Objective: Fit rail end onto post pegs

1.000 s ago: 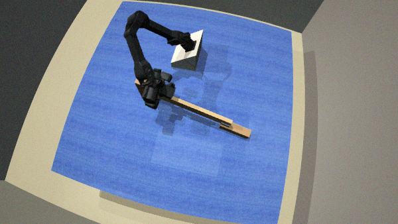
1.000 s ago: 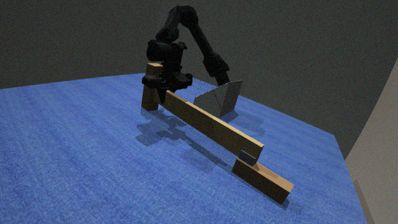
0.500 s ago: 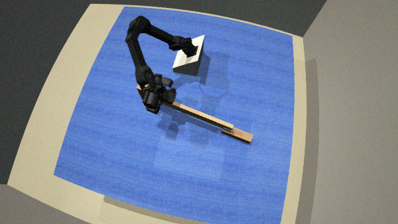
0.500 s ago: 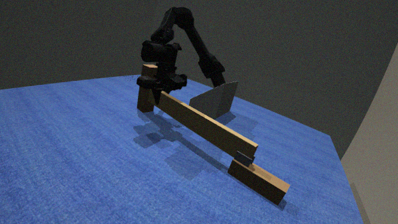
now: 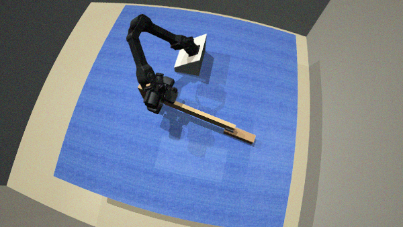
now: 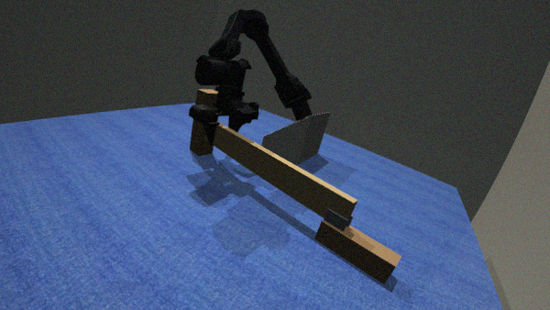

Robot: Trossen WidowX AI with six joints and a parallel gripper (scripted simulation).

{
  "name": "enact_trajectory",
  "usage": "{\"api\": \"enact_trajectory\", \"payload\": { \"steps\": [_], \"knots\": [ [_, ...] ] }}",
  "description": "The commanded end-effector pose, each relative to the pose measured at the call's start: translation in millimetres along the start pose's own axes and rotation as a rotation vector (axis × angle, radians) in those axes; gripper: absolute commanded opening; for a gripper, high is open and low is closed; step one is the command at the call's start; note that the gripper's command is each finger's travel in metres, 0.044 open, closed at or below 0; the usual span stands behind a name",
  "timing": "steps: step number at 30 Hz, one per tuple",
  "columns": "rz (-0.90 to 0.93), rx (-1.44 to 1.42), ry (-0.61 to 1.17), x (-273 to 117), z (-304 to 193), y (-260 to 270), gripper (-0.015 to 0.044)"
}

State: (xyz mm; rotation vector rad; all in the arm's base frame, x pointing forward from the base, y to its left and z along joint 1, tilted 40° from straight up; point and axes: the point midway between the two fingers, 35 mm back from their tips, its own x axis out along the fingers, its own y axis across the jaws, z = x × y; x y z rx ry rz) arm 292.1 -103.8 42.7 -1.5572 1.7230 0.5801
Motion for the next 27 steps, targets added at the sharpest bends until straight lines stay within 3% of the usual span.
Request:
{"api": "enact_trajectory", "payload": {
  "steps": [1, 3, 8, 13, 27],
  "knots": [
    [0.0, 0.0, 0.001, 0.1, 0.0, 0.0, 0.0394],
    [0.0, 0.0, 0.001, 0.1, 0.0, 0.0, 0.044],
    [0.0, 0.0, 0.0, -1.5, 1.8, -0.2, 0.044],
    [-0.004, -0.001, -0.002, -30.0, 30.6, 0.3, 0.044],
    [-0.004, -0.001, -0.002, -30.0, 30.6, 0.3, 0.044]
  ]
}}
